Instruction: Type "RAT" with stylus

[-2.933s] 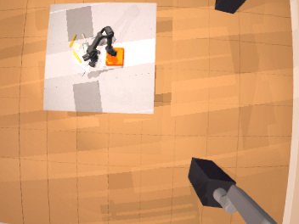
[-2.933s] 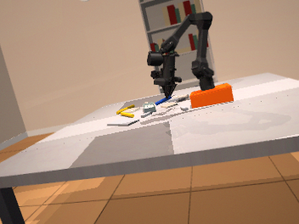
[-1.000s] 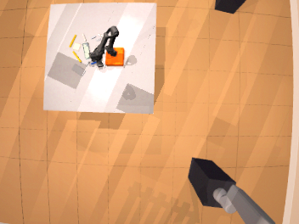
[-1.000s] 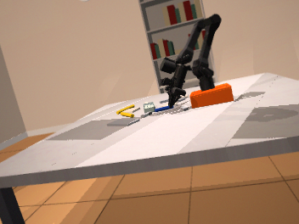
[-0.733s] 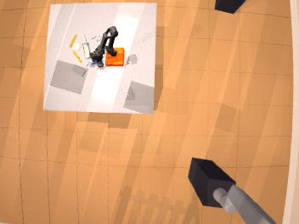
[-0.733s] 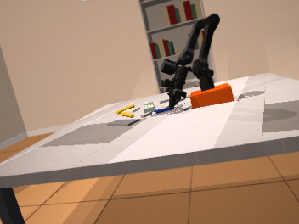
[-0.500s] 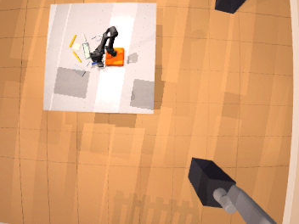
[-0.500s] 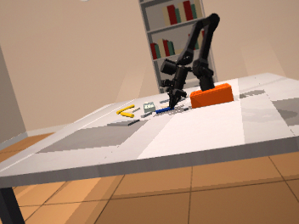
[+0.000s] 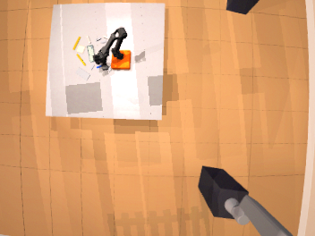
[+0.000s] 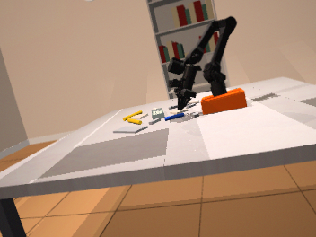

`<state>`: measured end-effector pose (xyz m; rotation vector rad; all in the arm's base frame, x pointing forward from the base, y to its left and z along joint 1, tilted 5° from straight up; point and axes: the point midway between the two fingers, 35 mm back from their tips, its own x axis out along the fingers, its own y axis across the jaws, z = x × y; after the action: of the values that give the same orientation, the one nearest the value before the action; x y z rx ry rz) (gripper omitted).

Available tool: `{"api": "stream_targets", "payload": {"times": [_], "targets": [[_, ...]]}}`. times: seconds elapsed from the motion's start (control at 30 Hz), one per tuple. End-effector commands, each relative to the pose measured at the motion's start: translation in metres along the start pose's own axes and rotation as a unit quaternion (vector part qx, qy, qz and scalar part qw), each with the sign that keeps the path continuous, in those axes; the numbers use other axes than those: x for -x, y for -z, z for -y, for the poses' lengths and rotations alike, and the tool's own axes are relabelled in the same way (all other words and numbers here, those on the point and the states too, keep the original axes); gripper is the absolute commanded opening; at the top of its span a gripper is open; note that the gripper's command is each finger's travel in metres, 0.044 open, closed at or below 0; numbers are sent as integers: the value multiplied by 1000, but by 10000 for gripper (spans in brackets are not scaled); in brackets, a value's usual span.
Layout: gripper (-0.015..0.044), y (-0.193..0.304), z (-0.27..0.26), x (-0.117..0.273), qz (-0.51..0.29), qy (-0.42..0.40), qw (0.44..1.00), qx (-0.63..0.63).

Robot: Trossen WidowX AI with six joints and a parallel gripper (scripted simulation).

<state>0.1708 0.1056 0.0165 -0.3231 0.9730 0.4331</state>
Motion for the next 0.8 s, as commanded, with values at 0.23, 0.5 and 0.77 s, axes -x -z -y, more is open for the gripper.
{"api": "stream_targets", "payload": {"times": [0.23,0.5,0.77], "targets": [[150,-17,0,32,10,0,1000,-1],[150,-23,1,31,-92,-28,944,317],[150,-34,1,30,-172,-143,733,642]]}}
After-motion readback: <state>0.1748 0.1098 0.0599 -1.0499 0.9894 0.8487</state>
